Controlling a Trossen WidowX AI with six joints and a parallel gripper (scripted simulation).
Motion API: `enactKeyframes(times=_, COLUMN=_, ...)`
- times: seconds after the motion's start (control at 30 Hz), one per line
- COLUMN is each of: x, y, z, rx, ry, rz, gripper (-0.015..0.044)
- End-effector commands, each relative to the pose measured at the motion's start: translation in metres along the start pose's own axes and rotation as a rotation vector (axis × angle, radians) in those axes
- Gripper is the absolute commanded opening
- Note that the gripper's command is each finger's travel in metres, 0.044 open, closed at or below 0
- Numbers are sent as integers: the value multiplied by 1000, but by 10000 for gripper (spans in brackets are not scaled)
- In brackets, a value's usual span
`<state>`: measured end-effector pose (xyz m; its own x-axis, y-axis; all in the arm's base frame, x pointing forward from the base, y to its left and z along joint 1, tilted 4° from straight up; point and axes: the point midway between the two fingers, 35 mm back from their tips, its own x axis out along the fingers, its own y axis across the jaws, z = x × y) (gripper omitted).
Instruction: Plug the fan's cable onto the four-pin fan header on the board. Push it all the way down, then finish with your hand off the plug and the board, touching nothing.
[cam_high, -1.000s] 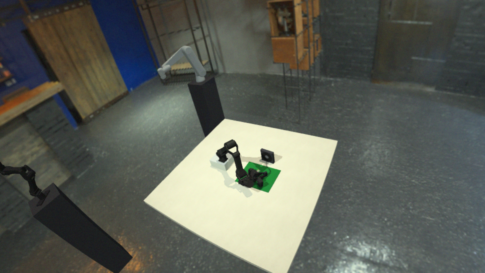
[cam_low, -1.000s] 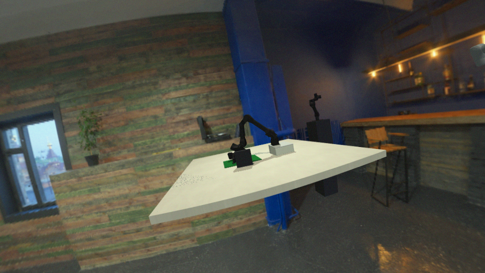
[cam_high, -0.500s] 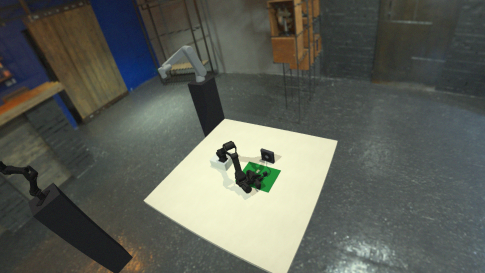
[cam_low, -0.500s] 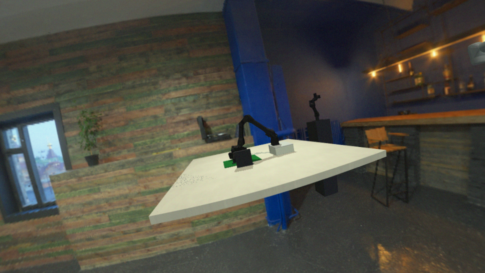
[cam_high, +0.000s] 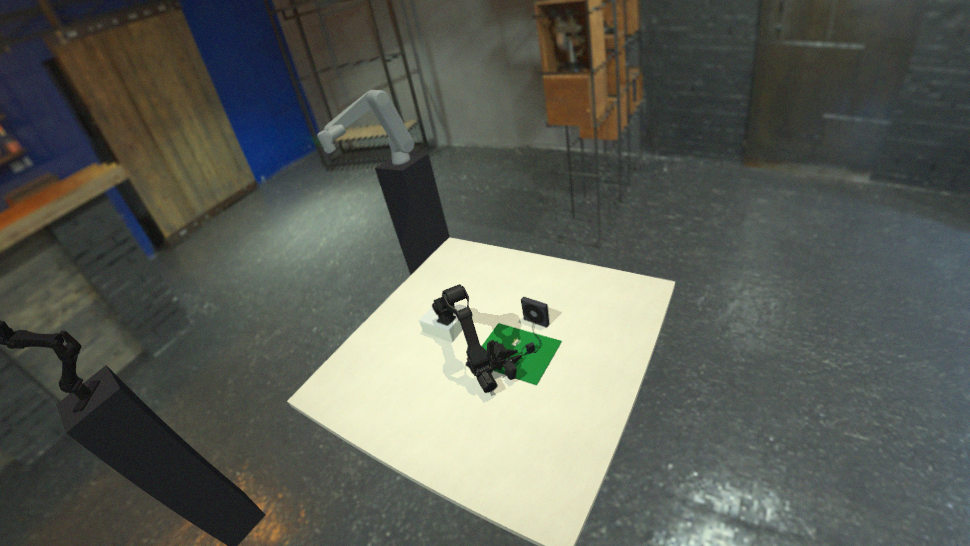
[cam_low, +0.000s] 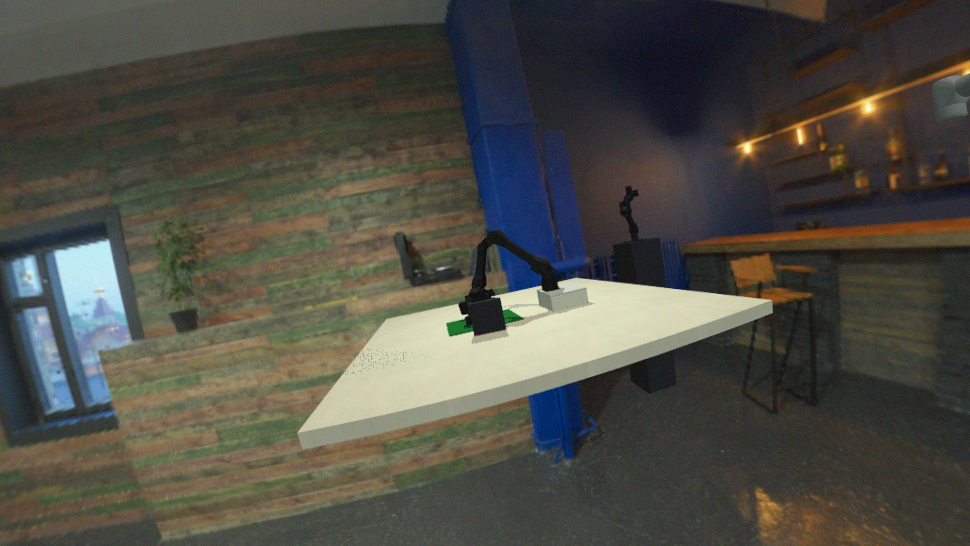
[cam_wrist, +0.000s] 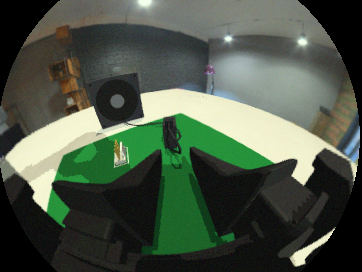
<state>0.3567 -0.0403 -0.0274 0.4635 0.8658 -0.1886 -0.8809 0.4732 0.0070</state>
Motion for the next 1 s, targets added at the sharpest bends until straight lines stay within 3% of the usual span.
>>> enactKeyframes(times=0.0, x=-7, y=0, z=3, rx=-3, ry=3, rz=2, gripper=140)
enactKeyframes(times=0.83, x=-52, y=4, z=47, rx=-6, ry=-53, rz=14, gripper=140)
enactKeyframes(times=0.97, x=-48, y=8, z=49, rx=3, ry=-17, rz=65, gripper=245)
